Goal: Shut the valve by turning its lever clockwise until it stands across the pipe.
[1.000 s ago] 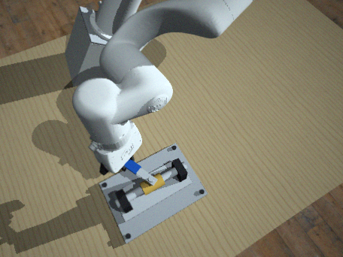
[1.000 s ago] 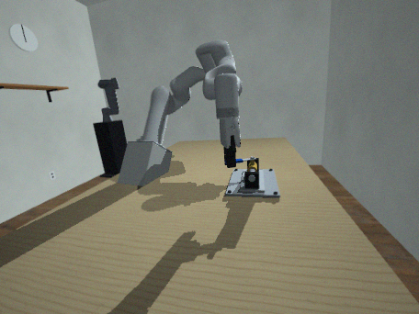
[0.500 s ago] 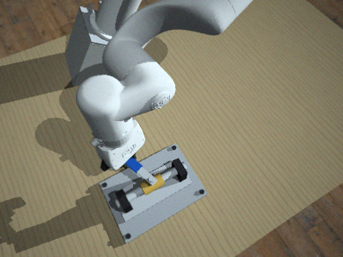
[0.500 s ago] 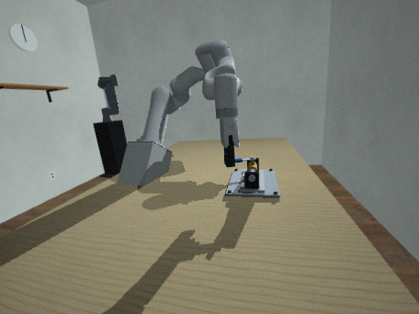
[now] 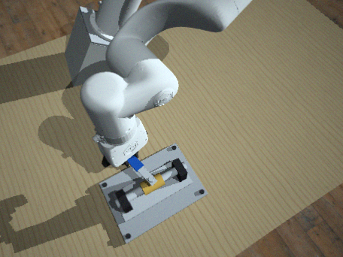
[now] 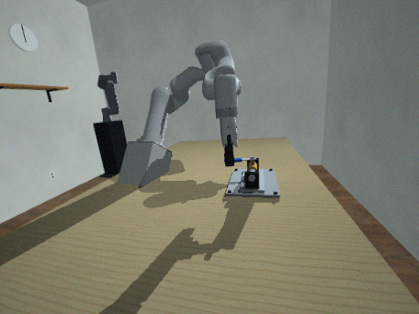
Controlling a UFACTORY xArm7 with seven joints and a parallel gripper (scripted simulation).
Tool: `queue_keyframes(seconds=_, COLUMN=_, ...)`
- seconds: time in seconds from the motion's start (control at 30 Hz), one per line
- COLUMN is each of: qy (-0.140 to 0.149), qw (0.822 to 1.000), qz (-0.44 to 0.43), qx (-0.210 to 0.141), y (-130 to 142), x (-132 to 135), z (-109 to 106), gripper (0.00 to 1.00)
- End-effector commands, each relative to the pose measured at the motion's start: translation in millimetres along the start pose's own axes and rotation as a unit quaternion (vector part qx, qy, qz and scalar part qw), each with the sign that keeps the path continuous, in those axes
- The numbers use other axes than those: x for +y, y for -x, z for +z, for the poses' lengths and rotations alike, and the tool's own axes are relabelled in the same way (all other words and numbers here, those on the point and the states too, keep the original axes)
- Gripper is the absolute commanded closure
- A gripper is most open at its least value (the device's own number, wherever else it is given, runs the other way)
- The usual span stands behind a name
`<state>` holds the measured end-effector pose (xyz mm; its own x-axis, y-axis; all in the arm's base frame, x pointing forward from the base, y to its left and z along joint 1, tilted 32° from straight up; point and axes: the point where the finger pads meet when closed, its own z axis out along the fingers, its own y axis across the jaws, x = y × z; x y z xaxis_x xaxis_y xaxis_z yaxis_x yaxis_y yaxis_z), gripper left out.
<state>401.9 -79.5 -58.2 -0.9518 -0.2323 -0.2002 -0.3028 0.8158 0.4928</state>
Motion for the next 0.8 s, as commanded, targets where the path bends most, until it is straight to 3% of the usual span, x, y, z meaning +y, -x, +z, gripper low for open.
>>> queue_keyframes(seconds=0.0, qy=0.002, qw=1.000, qz=0.011, qx=-0.002, y=0.4, x=2.7, z=-2.0, gripper=1.00)
queue_keyframes(seconds=0.77, qy=0.002, qw=0.997, qz=0.080, qx=-0.002, y=1.4, x=14.3, z=-2.1, gripper=1.00)
